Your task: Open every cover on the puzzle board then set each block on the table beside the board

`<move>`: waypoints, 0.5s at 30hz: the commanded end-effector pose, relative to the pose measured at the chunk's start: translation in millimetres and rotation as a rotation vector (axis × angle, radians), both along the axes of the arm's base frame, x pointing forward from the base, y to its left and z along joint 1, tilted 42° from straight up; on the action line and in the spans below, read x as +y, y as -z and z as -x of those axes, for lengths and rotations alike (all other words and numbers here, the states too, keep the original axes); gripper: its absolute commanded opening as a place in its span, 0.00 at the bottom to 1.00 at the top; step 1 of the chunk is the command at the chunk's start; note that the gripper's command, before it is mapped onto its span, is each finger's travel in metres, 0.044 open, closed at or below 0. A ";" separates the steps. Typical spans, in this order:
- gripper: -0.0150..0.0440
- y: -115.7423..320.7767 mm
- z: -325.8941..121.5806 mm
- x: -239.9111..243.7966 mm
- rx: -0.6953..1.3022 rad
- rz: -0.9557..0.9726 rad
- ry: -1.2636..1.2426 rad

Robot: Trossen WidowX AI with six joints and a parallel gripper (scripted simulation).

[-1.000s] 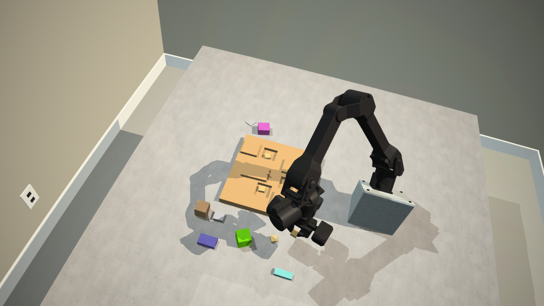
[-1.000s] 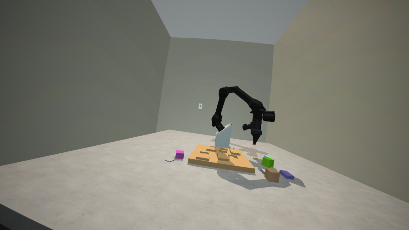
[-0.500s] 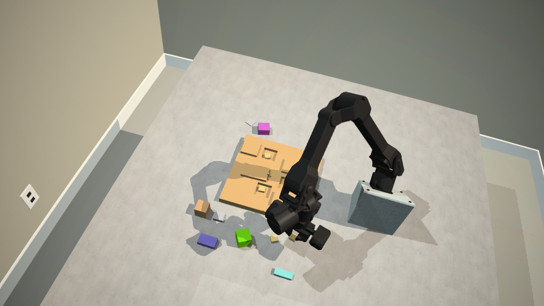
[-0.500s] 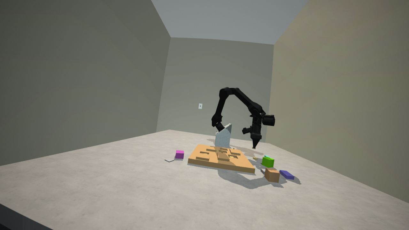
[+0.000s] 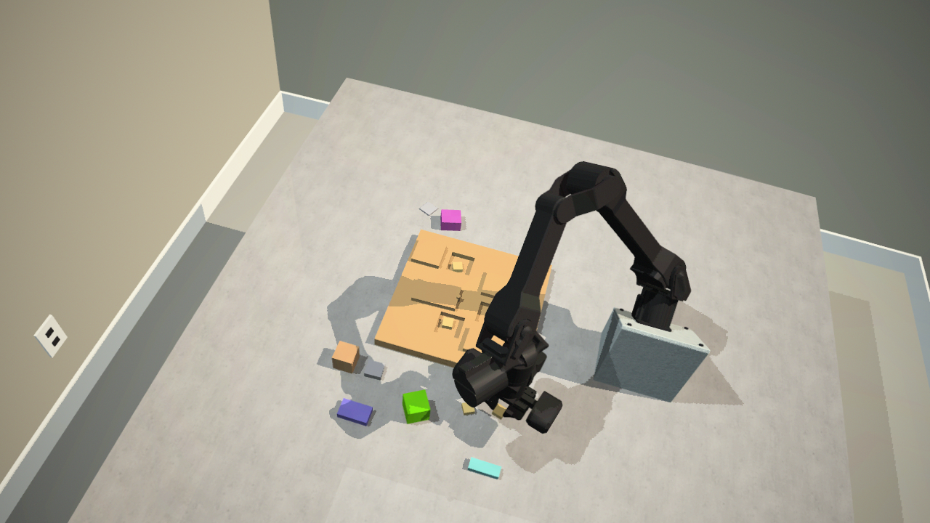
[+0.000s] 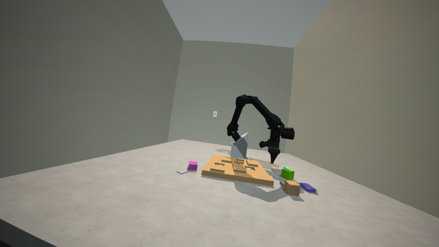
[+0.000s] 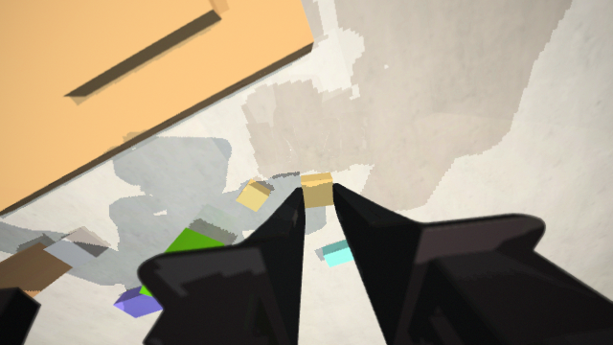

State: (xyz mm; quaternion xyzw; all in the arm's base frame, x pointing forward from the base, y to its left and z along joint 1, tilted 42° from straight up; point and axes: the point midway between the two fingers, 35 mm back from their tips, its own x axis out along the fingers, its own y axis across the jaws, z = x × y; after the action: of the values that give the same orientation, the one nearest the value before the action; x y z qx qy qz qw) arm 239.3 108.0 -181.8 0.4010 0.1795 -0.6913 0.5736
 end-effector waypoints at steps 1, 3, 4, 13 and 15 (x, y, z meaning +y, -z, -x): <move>0.39 5.1 1.4 -6.2 0.004 0.007 -0.002; 0.39 7.4 1.8 -8.5 0.004 0.007 -0.002; 0.39 8.5 2.0 -9.7 0.004 0.007 -0.002; 0.39 18.3 4.1 -20.1 0.004 0.009 -0.002; 0.39 20.2 4.6 -22.2 0.004 0.009 -0.002</move>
State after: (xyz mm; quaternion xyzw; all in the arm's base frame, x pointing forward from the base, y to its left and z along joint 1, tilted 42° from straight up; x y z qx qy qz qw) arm 236.4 90.7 -198.5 0.4003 0.1783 -0.6917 0.5741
